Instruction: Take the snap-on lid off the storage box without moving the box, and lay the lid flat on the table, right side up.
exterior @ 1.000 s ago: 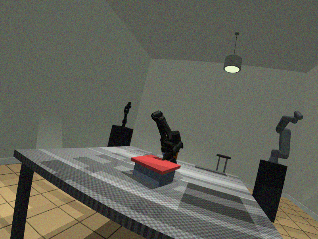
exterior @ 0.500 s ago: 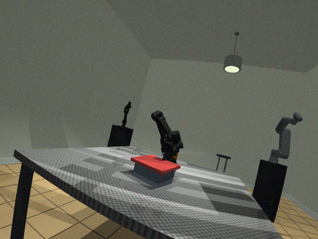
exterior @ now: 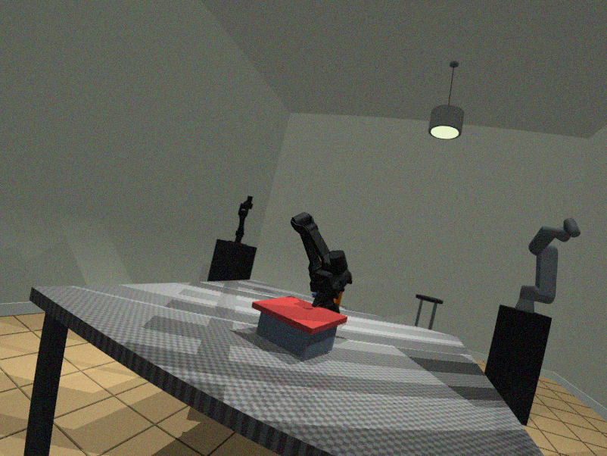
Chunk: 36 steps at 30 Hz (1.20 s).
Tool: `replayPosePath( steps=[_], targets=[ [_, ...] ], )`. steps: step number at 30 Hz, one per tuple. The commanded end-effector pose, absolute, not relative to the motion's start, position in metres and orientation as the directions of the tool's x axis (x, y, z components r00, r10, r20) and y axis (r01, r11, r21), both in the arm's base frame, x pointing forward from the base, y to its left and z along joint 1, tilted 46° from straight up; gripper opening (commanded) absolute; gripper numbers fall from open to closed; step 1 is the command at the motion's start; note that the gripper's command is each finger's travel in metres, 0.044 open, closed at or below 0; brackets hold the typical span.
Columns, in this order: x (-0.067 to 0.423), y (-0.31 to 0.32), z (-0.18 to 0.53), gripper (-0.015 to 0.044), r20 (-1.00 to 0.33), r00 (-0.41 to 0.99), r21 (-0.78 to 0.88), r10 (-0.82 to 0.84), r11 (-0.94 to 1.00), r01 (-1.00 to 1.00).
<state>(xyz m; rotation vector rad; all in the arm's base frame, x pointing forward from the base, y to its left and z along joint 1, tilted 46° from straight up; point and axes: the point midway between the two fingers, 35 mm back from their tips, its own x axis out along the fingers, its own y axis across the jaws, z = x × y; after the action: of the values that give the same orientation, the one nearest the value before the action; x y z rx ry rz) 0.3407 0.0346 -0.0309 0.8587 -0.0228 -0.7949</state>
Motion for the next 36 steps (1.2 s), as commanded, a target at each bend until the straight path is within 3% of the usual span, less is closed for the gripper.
replayPosePath(
  steps=[1,36],
  targets=[
    [0.342,0.034,-0.031,0.0000,-0.287,0.718,0.683,-0.634,0.390,0.618],
    [0.344,0.046,-0.019,0.0000,-0.288,0.719,0.683,-0.633,0.390,0.617]
  ],
)
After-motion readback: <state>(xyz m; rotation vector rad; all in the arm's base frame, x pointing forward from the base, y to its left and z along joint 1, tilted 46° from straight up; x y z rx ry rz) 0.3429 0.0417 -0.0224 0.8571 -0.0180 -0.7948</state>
